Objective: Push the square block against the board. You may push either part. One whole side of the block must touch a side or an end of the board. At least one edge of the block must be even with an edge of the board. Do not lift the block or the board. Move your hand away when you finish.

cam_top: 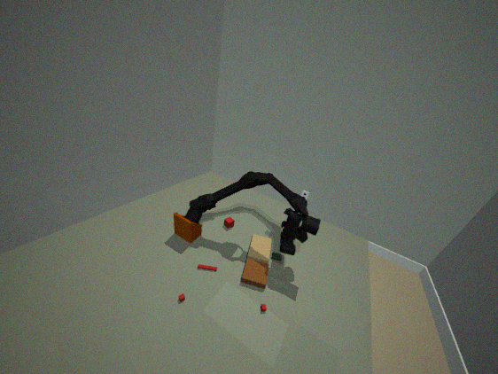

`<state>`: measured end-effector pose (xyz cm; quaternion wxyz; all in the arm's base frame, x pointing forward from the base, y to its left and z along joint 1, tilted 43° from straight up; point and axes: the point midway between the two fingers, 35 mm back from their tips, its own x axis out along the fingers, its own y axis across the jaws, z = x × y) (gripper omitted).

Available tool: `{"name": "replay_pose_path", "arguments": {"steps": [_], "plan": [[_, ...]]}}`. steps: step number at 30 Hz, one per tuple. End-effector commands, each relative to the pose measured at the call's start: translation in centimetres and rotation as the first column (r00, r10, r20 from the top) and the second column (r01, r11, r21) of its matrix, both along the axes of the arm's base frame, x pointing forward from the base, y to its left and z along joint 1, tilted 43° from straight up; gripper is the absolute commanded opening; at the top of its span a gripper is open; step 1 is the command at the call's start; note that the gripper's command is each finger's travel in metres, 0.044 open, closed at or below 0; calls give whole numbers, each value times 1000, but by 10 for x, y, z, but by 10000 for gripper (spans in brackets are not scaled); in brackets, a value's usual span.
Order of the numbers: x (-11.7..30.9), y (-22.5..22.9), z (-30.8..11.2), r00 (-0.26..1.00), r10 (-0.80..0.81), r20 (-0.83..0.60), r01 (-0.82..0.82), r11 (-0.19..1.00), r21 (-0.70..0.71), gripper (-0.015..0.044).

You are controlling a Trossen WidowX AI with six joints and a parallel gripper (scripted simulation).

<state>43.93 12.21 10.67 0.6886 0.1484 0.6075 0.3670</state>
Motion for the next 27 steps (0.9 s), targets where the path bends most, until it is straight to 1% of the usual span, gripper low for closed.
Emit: {"name": "replay_pose_path", "arguments": {"steps": [1,3,8,14,21,27], "plan": [[-2,-3,7,1000,6,1,-6,1000,1,0],[-1,-2,4,1000,12,18,-12,1000,0,0],[-13,5,12,983,133,130,-133,991,-8,0],[-29,12,20,928,269,256,-268,963,-38,0],[-48,19,26,829,409,382,-405,909,-95,0],[-65,26,34,697,524,490,-522,839,-156,0]]}}
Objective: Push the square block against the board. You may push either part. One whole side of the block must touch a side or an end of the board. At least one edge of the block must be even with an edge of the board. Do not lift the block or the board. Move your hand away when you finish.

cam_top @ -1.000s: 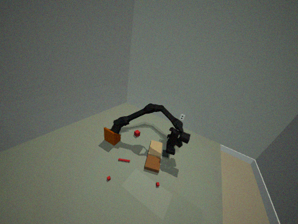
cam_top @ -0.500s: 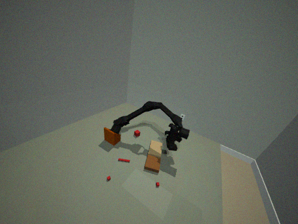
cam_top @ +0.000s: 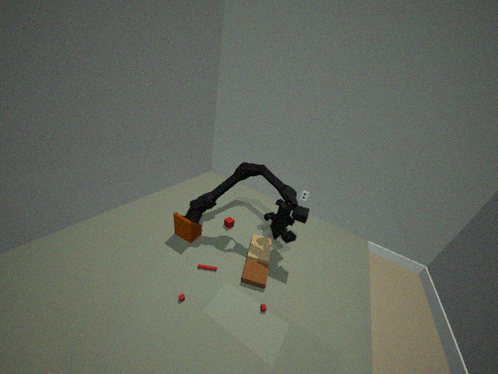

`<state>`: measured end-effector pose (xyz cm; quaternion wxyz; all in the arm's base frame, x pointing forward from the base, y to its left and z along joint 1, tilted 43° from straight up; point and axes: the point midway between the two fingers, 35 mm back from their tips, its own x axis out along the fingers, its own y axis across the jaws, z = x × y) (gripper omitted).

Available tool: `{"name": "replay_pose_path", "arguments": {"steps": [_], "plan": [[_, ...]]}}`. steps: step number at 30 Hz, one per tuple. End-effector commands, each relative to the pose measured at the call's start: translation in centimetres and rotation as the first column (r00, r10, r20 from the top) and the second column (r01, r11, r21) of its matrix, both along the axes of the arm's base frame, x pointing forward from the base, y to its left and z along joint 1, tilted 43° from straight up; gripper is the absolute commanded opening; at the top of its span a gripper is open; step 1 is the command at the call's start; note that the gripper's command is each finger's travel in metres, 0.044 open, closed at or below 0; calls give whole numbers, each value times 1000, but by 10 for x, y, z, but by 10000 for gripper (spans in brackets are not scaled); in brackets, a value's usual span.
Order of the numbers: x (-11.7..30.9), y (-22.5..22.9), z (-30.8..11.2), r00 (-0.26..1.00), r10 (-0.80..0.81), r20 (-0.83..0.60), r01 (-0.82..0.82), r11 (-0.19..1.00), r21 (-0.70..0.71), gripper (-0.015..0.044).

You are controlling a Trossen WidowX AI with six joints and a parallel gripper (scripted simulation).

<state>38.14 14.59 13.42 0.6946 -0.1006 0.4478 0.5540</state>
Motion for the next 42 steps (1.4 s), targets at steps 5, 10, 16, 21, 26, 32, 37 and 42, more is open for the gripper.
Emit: {"name": "replay_pose_path", "arguments": {"steps": [5,10,16,21,26,32,37,42], "plan": [[-22,6,11,965,186,186,-187,982,-13,0],[-36,10,15,910,294,291,-297,954,-35,0],[-53,14,19,813,417,408,-424,903,-78,0],[-68,18,22,706,509,493,-520,845,-127,0],[-75,19,23,650,547,527,-561,814,-152,0],[-75,49,-7,647,549,530,-563,812,-153,0],[-77,57,-15,646,548,531,-563,812,-152,0],[-75,55,-18,646,549,531,-563,812,-153,0]]}}
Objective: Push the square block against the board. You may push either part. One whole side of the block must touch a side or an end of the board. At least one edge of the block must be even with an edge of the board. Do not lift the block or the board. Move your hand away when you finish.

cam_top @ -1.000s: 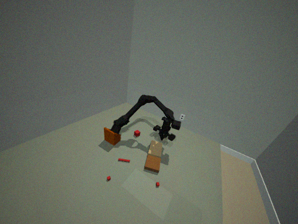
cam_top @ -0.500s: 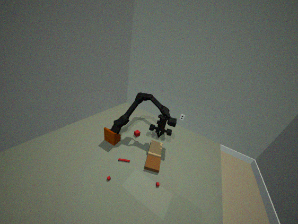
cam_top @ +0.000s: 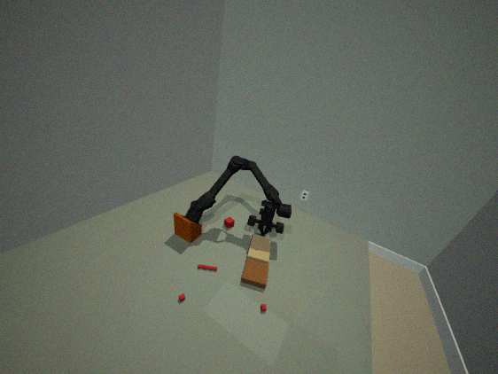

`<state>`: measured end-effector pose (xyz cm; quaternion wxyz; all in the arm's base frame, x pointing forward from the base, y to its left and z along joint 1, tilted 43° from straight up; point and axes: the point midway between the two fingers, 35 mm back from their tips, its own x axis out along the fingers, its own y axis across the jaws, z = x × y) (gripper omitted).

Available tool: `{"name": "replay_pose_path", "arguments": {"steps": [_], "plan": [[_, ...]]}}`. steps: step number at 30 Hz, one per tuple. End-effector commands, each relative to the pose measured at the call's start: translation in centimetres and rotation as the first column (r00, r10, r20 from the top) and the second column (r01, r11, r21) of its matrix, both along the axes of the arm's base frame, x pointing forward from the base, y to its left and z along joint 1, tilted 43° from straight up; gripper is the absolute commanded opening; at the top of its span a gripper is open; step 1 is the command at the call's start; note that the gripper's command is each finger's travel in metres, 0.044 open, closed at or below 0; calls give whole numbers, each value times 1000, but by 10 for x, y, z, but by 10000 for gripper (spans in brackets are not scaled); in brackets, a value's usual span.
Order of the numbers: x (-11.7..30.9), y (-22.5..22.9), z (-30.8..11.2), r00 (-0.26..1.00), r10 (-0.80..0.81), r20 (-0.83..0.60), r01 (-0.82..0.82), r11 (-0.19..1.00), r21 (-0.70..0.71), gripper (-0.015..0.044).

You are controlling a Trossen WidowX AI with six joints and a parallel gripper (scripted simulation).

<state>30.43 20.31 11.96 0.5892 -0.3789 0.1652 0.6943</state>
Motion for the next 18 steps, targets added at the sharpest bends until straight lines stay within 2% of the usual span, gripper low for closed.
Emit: {"name": "replay_pose_path", "arguments": {"steps": [1,18], "plan": [[3,-3,-4,1000,-6,-1,6,1000,-4,0],[13,-20,-21,1000,-6,-1,6,1000,-8,0]]}}
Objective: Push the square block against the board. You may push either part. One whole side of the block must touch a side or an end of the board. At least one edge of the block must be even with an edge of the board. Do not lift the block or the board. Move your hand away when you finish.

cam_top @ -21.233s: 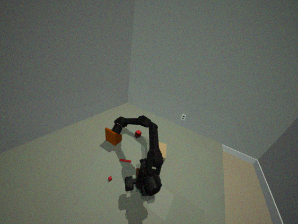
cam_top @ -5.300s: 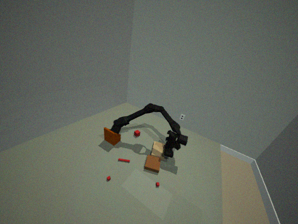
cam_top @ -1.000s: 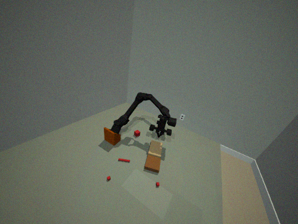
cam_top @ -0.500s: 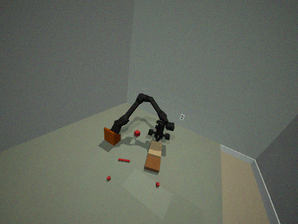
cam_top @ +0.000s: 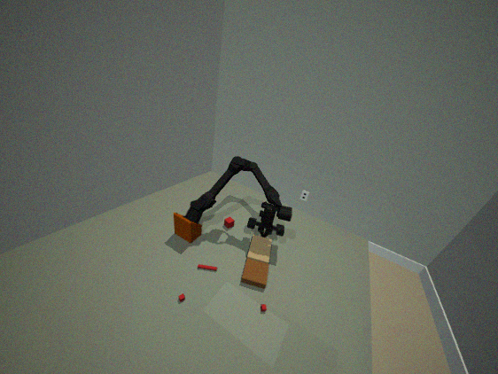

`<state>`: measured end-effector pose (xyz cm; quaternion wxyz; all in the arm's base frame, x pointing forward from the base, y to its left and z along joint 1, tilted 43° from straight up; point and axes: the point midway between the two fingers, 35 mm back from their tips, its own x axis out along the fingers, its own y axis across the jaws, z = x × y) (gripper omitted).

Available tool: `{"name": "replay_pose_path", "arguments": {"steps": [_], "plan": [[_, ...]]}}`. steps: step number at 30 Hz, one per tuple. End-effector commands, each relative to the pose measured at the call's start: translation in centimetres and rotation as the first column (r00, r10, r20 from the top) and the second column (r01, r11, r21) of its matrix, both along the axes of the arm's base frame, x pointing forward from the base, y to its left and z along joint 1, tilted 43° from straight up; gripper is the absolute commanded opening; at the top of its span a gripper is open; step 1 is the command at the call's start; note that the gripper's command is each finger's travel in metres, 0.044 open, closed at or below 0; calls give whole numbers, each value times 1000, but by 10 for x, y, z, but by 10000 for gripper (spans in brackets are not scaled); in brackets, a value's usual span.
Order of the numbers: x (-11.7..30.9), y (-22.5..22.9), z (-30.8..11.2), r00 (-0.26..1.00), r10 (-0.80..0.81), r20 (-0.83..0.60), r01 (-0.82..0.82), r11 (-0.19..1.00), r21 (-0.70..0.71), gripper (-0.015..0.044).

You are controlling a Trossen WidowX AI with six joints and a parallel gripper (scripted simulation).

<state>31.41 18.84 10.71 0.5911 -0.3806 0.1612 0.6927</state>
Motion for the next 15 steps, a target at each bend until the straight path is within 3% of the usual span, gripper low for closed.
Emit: {"name": "replay_pose_path", "arguments": {"steps": [1,15], "plan": [[3,-6,-10,1000,-5,-10,5,1000,-13,0],[6,-11,-14,1000,-5,-10,5,1000,-13,0]]}}
